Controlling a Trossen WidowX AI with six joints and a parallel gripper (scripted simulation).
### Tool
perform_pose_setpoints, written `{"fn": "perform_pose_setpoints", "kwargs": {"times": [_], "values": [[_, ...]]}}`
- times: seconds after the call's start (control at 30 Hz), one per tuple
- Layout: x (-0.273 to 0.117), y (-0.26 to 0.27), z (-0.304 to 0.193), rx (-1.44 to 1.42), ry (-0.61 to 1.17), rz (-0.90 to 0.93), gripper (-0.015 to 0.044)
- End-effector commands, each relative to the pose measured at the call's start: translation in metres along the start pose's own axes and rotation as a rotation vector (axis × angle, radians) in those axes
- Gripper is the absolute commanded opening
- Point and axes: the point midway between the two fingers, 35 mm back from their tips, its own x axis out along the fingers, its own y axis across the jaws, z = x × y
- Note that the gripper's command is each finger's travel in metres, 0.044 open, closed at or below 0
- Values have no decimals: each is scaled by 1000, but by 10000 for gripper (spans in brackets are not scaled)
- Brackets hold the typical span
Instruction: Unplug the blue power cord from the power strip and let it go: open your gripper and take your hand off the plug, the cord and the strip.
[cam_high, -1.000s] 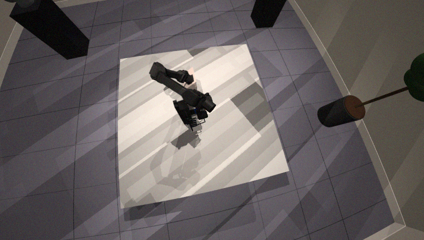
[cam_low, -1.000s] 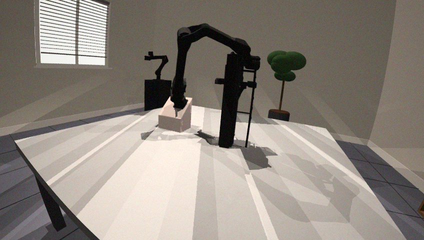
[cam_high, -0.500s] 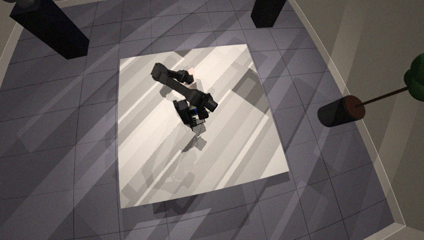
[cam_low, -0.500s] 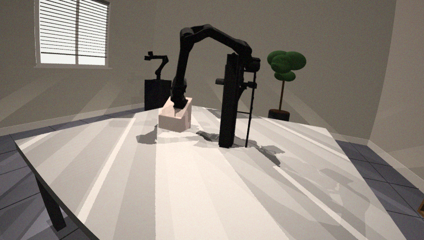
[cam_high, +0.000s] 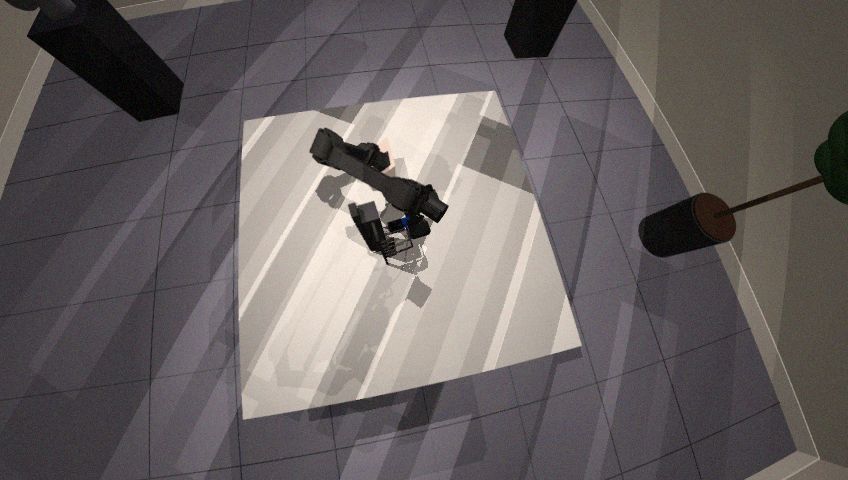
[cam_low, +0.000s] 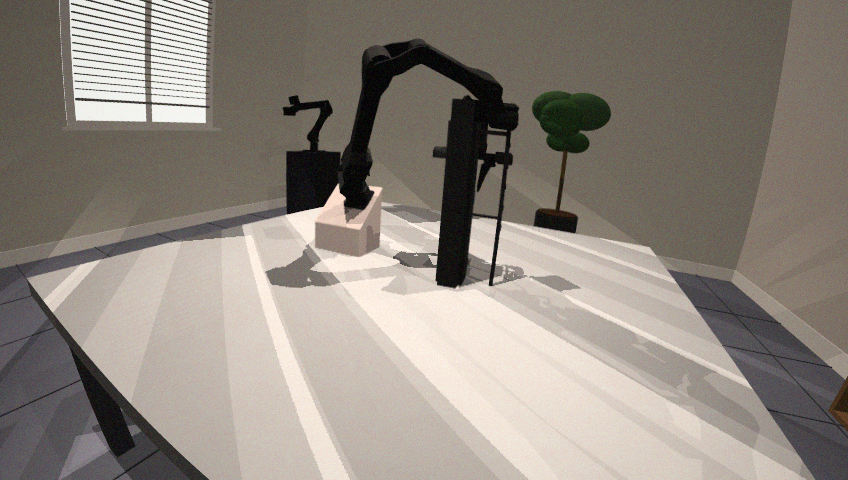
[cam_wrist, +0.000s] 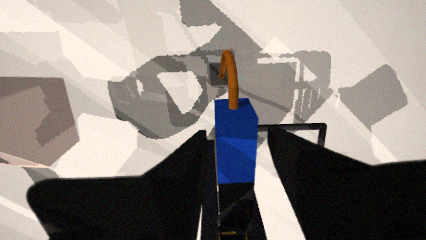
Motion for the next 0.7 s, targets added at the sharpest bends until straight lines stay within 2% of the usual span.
{"fn": "perform_pose_setpoints", "kwargs": {"times": [0.0,0.13,0.23,0.37,0.67], "values": [[0,0,-1,-3,3,-3,263],[0,0,1,-3,3,-3,368],[-5,-1,22,-4,0,-4,440],[-12,0,57,-3,-1,-4,440],[-12,0,59,-3,-1,-4,440]]}}
